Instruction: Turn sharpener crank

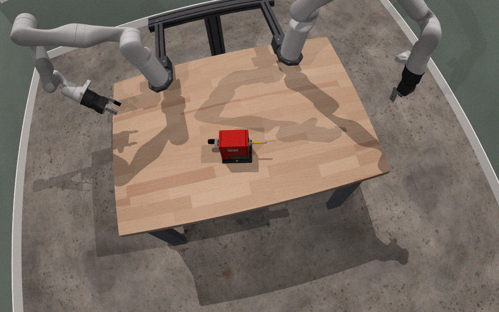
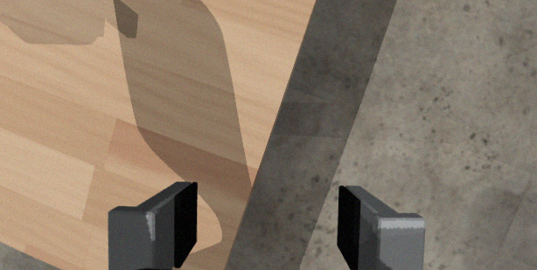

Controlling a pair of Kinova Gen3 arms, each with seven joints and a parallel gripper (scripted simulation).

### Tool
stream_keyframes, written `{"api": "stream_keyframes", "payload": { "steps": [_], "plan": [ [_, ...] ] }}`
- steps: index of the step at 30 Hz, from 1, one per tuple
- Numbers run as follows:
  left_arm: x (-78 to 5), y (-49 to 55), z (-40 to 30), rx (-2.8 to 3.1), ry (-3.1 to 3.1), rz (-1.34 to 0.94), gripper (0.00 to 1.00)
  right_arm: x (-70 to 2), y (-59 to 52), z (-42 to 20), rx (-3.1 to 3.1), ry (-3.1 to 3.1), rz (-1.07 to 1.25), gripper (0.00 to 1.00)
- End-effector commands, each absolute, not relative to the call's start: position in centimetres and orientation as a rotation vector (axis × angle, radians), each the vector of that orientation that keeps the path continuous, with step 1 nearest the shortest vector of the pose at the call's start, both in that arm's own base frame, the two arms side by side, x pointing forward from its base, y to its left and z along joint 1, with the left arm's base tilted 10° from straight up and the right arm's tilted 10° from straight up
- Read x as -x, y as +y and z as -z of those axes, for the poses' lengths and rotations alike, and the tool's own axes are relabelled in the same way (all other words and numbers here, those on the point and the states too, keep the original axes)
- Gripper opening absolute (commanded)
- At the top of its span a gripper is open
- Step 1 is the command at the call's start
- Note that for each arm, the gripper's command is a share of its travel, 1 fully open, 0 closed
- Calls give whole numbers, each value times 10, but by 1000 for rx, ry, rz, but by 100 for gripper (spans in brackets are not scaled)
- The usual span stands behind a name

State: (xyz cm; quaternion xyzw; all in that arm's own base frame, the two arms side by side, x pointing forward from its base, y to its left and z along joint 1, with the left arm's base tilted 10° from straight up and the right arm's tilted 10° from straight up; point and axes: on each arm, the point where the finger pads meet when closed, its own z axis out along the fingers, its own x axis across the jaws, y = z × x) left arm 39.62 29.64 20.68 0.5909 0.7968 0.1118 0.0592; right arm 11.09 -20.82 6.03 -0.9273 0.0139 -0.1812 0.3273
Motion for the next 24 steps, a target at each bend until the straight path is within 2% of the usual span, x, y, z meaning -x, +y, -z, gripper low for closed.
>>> {"api": "stream_keyframes", "payload": {
  "steps": [1, 24],
  "plan": [
    [-383, 311, -209, -1729, 2464, -339, 100, -111, -208, -61, 2429, 36, 475, 100],
    [-275, 389, -220, -1261, 2785, -319, 100, -111, -208, -61, 2429, 36, 475, 100]
  ]
}}
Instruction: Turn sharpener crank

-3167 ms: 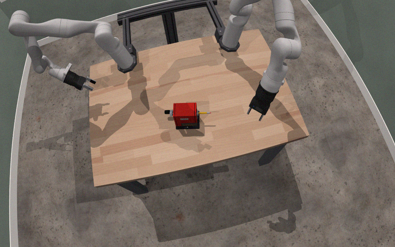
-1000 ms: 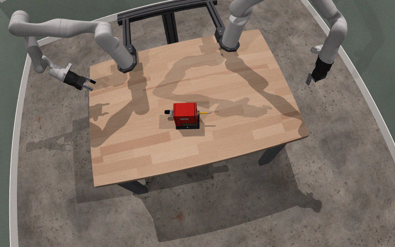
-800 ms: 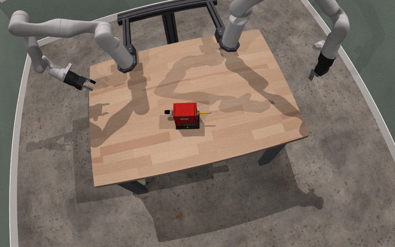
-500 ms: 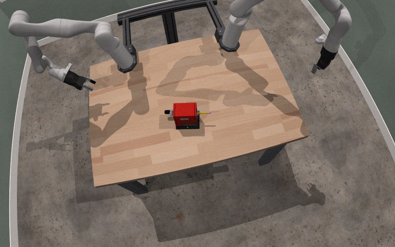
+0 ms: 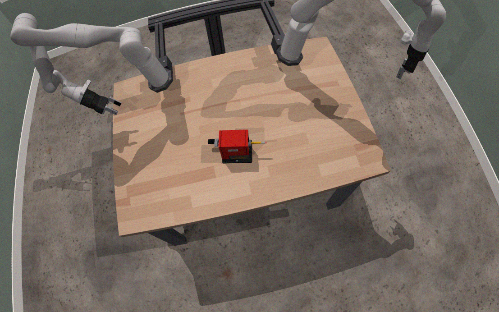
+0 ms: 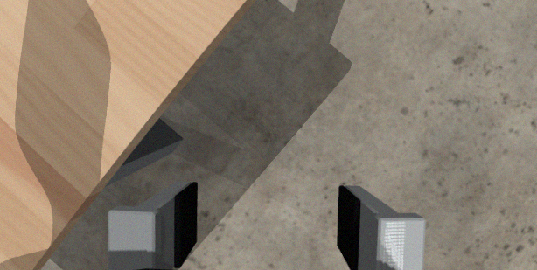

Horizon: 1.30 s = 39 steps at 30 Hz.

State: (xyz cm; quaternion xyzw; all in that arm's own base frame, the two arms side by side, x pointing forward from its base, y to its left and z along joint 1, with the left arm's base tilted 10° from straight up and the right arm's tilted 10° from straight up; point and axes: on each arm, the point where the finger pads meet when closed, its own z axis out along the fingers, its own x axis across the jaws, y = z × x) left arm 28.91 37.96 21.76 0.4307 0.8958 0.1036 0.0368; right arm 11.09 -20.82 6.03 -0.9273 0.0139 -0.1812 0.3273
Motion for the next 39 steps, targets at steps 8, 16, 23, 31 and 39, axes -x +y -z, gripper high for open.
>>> {"api": "stream_keyframes", "payload": {
  "steps": [8, 16, 23, 31, 39],
  "plan": [
    [-229, 409, -224, -1066, 2882, -309, 100, -111, -208, -61, 2429, 36, 475, 100],
    [-184, 425, -229, -867, 2964, -298, 100, -111, -208, -61, 2429, 36, 475, 100],
    [-145, 434, -232, -692, 3022, -288, 100, -111, -208, -61, 2429, 36, 475, 100],
    [-101, 440, -236, -492, 3074, -276, 100, -111, -208, -61, 2429, 36, 475, 100],
    [-52, 441, -241, -263, 3116, -261, 100, -111, -208, -61, 2429, 36, 475, 100]
  ]
}}
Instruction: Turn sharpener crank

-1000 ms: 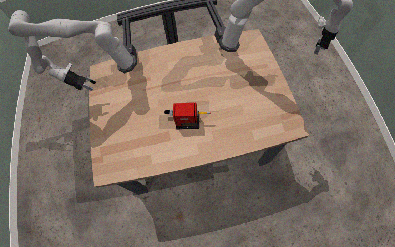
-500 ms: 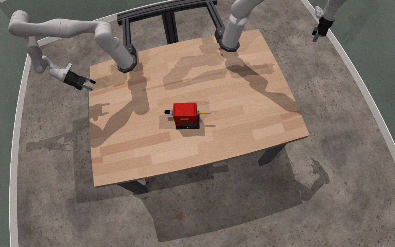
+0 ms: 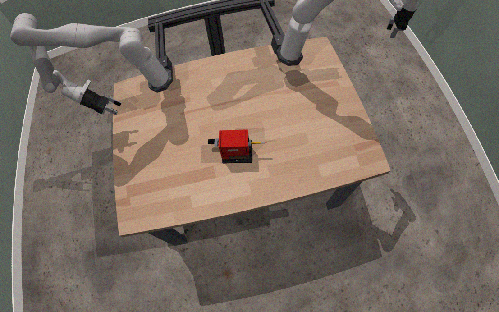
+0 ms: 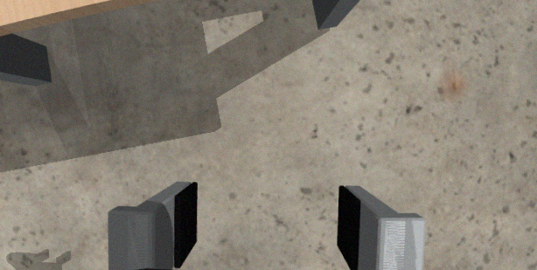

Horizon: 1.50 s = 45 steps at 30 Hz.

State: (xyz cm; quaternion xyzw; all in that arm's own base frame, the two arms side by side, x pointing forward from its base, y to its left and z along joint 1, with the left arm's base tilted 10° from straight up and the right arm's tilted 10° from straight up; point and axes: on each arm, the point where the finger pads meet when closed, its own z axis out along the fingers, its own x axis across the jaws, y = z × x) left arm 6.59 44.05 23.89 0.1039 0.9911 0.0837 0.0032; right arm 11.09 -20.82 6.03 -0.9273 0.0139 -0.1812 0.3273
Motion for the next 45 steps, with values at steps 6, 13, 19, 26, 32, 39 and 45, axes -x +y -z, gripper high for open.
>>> {"api": "stream_keyframes", "payload": {
  "steps": [6, 13, 19, 26, 32, 39, 45],
  "plan": [
    [-18, 439, -244, -96, 3134, -249, 100, -111, -208, -61, 2429, 36, 475, 100],
    [-2, 437, -246, -19, 3140, -244, 100, -111, -208, -61, 2429, 36, 475, 100],
    [3, 436, -247, 9, 3141, -242, 100, -111, -208, -61, 2429, 36, 475, 100],
    [3, 436, -247, 10, 3141, -242, 100, -111, -208, -61, 2429, 36, 475, 100],
    [3, 436, -247, 10, 3141, -242, 100, -112, -208, -60, 2431, 25, 469, 100],
    [3, 436, -247, 10, 3141, -242, 100, -115, -203, -57, 2438, -45, 431, 100],
    [3, 436, -247, 10, 3141, -242, 100, -119, -198, -54, 2444, -126, 389, 100]
  ]
}}
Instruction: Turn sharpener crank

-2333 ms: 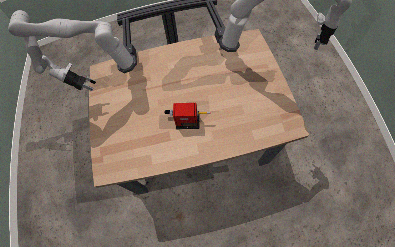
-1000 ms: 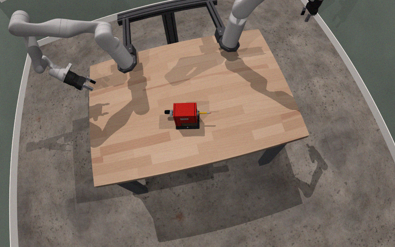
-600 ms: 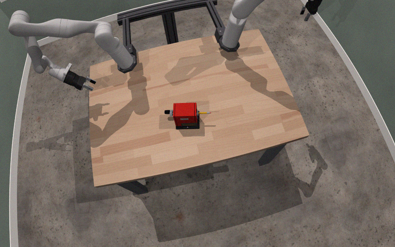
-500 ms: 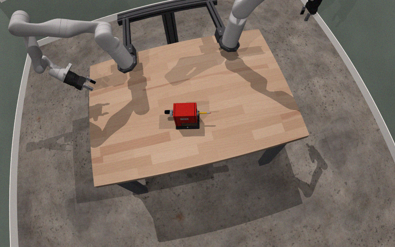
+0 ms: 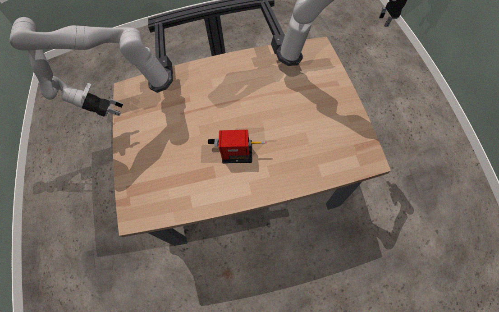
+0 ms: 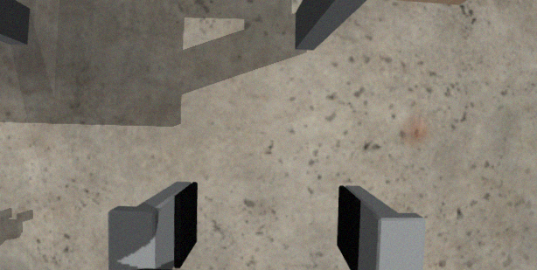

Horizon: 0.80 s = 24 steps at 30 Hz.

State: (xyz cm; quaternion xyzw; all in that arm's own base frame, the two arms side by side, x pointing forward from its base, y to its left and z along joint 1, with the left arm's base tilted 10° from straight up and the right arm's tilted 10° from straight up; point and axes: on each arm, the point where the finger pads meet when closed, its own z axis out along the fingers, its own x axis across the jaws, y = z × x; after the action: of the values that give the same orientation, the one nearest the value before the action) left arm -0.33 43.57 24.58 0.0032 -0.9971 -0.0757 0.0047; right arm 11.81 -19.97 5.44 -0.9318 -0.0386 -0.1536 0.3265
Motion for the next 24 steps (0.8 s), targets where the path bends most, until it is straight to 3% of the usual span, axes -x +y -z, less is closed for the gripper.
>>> {"api": "stream_keyframes", "payload": {
  "steps": [1, 24],
  "plan": [
    [3, 436, -247, -10, -3123, 240, 100, -121, -197, -53, 2446, -152, 376, 100],
    [3, 436, -247, -10, -3123, 240, 100, -166, -160, -22, 2371, -1039, -14, 100]
  ]
}}
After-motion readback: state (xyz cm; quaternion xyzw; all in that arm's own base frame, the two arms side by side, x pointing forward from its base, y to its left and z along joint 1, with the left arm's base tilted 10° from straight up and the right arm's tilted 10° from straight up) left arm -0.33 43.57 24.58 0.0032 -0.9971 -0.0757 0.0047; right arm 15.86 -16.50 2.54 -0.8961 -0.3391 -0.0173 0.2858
